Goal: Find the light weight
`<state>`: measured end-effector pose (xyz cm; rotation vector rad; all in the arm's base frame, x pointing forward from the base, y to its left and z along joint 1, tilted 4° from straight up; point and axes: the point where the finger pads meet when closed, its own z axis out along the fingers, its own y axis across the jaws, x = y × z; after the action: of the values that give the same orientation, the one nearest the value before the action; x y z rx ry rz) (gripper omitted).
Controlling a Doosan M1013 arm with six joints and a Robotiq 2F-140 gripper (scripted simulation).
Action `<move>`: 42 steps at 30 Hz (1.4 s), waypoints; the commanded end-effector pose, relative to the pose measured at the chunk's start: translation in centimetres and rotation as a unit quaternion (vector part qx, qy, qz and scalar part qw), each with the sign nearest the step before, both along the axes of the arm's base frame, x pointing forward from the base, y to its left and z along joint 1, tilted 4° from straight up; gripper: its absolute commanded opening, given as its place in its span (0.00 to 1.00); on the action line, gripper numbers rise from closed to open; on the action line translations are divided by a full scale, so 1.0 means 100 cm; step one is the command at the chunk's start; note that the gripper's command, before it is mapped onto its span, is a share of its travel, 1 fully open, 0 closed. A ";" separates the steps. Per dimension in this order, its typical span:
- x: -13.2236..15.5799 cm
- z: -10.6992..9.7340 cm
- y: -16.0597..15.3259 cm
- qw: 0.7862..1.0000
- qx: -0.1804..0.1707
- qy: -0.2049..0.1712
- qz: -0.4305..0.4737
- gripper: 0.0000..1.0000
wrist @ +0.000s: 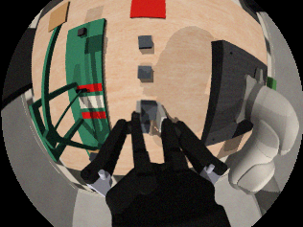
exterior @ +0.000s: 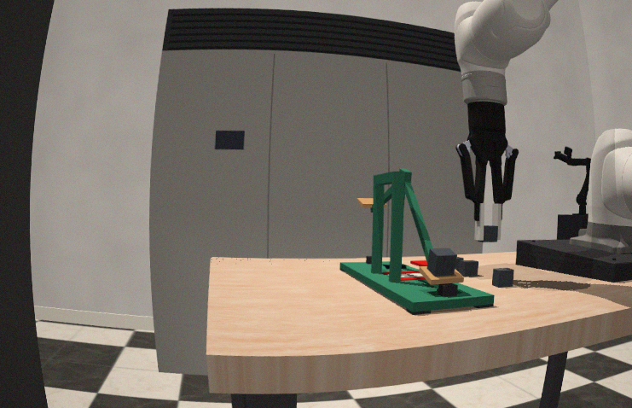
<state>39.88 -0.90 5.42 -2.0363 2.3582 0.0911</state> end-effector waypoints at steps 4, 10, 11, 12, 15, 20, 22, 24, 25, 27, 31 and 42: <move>-0.001 -0.005 0.004 1.000 0.001 0.001 -0.001 0.24; -0.001 -0.012 0.004 1.000 0.001 0.001 -0.001 0.24; -0.001 -0.014 0.004 1.000 0.001 0.001 -0.001 0.24; -0.001 -0.017 0.005 1.000 0.001 0.001 -0.001 0.24; -0.002 -0.026 0.005 1.000 0.001 0.001 -0.001 0.24; -0.002 -0.043 0.006 1.000 0.001 0.001 -0.001 0.24; -0.002 -0.049 0.007 1.000 0.001 0.001 -0.001 0.24; -0.002 -0.052 0.007 1.000 0.001 0.001 -0.001 0.24; -0.002 -0.052 0.007 1.000 0.001 0.001 -0.001 0.24; -0.002 -0.057 0.007 1.000 0.001 0.001 -0.001 0.24; -0.002 -0.065 0.008 1.000 0.001 0.001 -0.001 0.24; -0.002 -0.068 0.008 1.000 0.001 0.001 -0.001 0.24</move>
<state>39.84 -0.52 -1.17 -2.0294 2.3662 0.0898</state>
